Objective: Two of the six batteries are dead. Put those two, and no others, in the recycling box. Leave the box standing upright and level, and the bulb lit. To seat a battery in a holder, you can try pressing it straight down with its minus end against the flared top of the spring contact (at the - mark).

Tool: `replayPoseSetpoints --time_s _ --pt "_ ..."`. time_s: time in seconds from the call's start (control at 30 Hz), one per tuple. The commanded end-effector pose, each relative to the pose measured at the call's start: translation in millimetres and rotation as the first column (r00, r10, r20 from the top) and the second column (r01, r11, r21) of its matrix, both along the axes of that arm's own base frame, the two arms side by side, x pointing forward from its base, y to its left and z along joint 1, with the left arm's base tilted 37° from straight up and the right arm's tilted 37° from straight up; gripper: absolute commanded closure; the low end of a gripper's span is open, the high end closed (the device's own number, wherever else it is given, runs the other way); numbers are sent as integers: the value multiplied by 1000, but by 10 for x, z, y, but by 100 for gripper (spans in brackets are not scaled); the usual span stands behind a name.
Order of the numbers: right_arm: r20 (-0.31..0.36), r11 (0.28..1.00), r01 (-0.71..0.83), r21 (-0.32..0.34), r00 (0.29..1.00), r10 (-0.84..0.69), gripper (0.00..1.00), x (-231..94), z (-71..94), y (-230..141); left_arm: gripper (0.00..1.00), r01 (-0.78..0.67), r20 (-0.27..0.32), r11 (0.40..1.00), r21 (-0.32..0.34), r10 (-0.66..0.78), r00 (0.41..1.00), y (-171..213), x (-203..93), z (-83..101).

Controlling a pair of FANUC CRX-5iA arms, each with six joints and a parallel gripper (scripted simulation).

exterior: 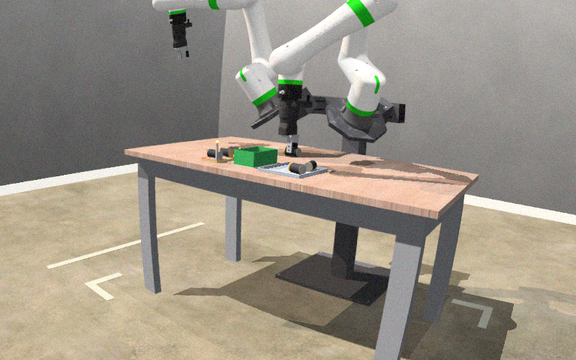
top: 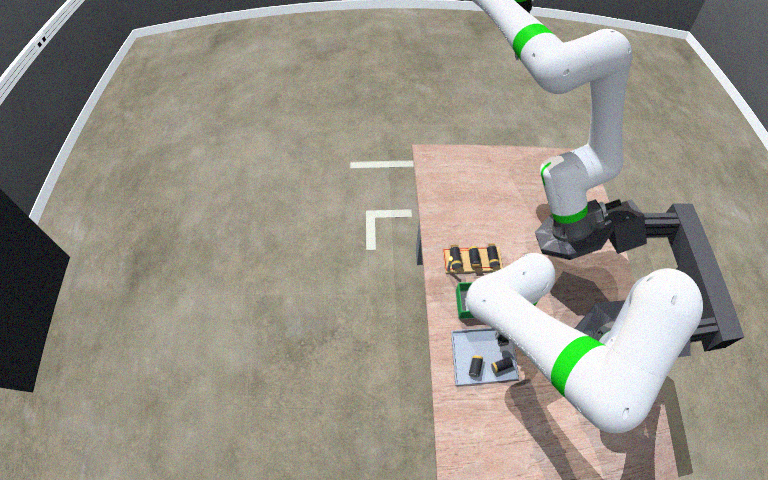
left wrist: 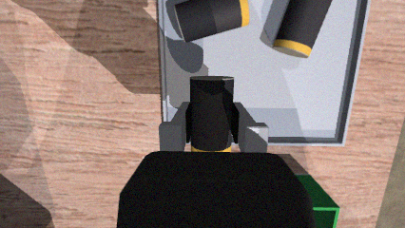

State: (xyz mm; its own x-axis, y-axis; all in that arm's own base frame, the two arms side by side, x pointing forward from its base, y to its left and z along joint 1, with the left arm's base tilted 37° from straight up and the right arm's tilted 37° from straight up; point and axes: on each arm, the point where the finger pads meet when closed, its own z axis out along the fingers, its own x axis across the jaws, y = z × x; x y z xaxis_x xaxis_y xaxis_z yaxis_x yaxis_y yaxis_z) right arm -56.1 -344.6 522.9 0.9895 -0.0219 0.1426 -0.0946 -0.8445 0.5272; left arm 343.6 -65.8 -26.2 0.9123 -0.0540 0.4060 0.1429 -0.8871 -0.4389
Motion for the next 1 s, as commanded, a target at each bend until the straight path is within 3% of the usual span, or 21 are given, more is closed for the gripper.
replayPoseSetpoints --time_s 0.0,0.17,0.33,0.8,0.83,0.97 --pt "0 1000 1 -2 1000 -1 0 -6 10 3 43 0 0 1000 -1 0 1000 33 33 -66" --pt "0 1000 1 -2 1000 -1 0 -6 10 3 43 0 1 1000 -1 0 1000 140 123 -253" --pt "0 1000 1 -2 1000 -1 0 -6 10 3 43 0 1 1000 -1 0 1000 179 155 -322" --pt "0 1000 1 -2 1000 -1 0 -6 10 3 43 0 1 1000 -1 0 1000 188 162 -336" --pt "0 1000 1 -2 1000 -1 0 -6 10 3 10 0 1 1000 -1 0 1000 188 162 -336" --pt "0 1000 1 -2 1000 -1 0 -6 10 3 10 0 1 1000 -1 0 1000 188 162 -336"
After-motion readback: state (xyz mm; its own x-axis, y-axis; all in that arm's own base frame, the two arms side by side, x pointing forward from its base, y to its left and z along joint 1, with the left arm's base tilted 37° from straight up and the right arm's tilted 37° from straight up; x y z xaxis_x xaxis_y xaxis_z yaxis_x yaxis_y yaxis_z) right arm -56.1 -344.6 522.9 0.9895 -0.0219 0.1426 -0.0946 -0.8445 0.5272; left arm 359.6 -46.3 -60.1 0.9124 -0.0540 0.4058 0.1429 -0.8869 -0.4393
